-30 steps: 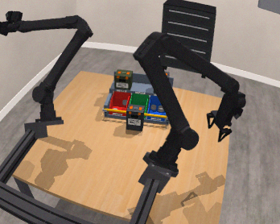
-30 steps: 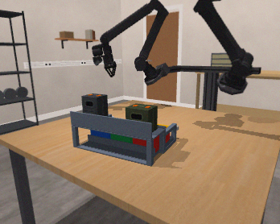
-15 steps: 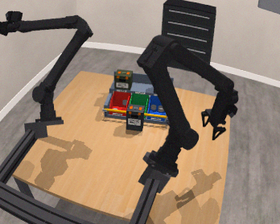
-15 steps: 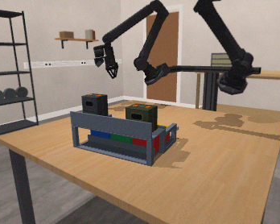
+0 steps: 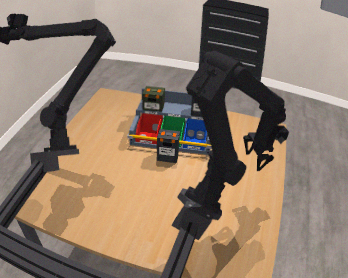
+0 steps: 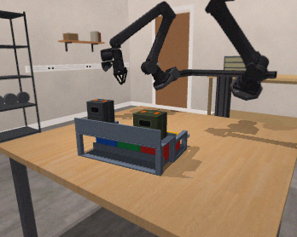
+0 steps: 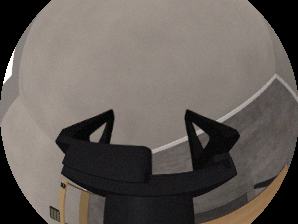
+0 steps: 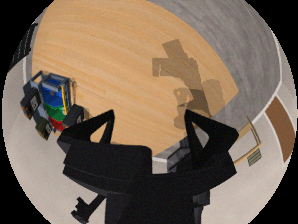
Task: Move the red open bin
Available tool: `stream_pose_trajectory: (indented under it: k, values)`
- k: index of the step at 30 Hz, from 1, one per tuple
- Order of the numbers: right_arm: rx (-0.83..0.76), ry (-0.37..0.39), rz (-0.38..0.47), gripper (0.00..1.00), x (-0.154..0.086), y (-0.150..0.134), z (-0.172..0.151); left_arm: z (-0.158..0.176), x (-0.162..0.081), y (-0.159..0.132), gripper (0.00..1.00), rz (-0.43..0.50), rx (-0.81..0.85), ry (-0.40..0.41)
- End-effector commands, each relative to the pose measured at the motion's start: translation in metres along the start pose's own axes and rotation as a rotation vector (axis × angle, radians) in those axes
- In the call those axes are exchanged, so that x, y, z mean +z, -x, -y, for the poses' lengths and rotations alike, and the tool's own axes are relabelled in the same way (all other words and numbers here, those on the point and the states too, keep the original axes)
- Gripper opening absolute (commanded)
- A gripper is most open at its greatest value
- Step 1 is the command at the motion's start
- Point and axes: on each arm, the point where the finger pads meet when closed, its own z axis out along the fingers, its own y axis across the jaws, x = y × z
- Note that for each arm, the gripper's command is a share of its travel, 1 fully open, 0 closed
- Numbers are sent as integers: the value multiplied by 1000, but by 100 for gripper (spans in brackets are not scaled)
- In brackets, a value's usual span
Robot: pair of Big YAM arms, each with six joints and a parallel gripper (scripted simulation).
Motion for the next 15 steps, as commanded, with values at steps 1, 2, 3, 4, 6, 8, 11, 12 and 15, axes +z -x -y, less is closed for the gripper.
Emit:
stream_pose_trajectory:
  k: [1, 2, 3, 4, 6, 8, 11, 12, 15]
  values:
    - [51, 11, 18, 100, 0, 3, -12, -5, -4, 40, 100, 51, -5, 8]
    - [54, 15, 25, 100, -2, 4, -17, -5, -4, 40, 100, 51, -5, 8]
    - [56, 12, 20, 100, 1, 0, -17, -5, -4, 40, 100, 51, -5, 8]
    - [59, 8, 15, 100, 5, -4, -18, -5, -4, 40, 100, 51, -5, 8]
    - [64, 8, 15, 100, 6, -7, -22, -5, -4, 40, 100, 51, -5, 8]
    - [67, 13, 22, 100, 5, -6, -26, -5, -4, 40, 100, 51, -5, 8]
    - [74, 28, 40, 100, 0, -4, -34, -5, -4, 40, 100, 51, -5, 8]
    - [75, 20, 30, 100, 5, -10, -34, -5, -4, 40, 100, 51, -5, 8]
    - [85, 17, 29, 100, 8, -13, -42, -5, -4, 40, 100, 51, -5, 8]
